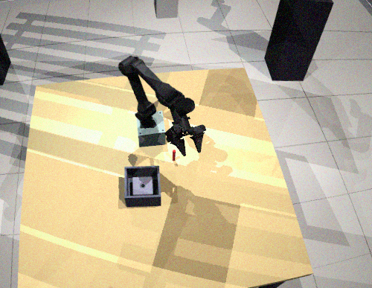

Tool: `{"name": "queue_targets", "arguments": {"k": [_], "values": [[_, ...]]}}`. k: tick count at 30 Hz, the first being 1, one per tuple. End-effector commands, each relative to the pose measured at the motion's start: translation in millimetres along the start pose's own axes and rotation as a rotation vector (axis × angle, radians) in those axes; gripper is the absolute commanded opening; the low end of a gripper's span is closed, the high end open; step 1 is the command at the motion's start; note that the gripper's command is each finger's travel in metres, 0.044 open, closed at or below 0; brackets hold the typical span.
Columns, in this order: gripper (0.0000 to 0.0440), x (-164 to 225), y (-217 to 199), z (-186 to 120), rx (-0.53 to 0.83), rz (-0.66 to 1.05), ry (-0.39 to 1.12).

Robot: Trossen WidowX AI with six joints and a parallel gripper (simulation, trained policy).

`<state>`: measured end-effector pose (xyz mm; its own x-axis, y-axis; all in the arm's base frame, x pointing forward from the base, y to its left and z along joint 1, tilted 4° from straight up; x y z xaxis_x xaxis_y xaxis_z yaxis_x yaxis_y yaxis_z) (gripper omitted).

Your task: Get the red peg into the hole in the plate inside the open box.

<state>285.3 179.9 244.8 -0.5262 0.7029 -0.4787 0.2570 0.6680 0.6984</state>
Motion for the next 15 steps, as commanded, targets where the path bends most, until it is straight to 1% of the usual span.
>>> {"name": "queue_targets", "arguments": {"k": [1,8,15], "values": [[0.044,7.7,-6.5,6.5,0.087,-0.076,0.058],[0.044,14.6,-16.8,9.0,0.218,-0.194,0.148],[0.044,14.2,-20.3,5.8,0.298,-0.287,0.215]]}}
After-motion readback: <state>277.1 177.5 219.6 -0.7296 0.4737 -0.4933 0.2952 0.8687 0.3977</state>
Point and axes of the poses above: the point midway between the two fingers, 35 mm back from their tips, its own z axis out along the fingers, its own y axis across the jaws, x = y × z, the point moved 2 cm from there along -z, back along the fingers, and after that the axes turned 6 degrees about -z, right-handed, at the moved point
